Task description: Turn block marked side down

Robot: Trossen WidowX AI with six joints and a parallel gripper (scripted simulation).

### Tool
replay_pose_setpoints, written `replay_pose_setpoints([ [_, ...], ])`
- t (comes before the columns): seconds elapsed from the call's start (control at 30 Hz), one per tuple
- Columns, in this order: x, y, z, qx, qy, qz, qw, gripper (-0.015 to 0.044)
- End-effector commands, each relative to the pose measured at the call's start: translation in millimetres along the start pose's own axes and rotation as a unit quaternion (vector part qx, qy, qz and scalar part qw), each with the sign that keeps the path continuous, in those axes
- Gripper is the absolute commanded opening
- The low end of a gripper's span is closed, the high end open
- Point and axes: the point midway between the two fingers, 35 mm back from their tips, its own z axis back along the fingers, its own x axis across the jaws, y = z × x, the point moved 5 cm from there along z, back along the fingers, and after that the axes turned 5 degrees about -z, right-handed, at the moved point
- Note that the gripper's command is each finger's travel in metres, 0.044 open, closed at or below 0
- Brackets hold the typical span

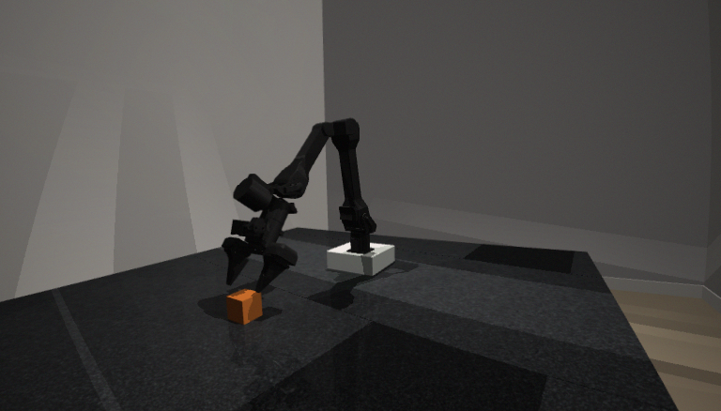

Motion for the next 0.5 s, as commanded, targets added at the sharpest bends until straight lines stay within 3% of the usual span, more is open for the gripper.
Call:
replay_pose_setpoints([
  [0.0,3.7,-13.7,40.1,0.057,0.010,0.009,0.998,0.0440],
  [0.23,3.7,-17.1,38.9,0.067,0.010,0.007,0.998,0.0440],
  [0.47,5.3,-48.6,30.0,0.170,0.020,0.000,0.985,0.0440],
])
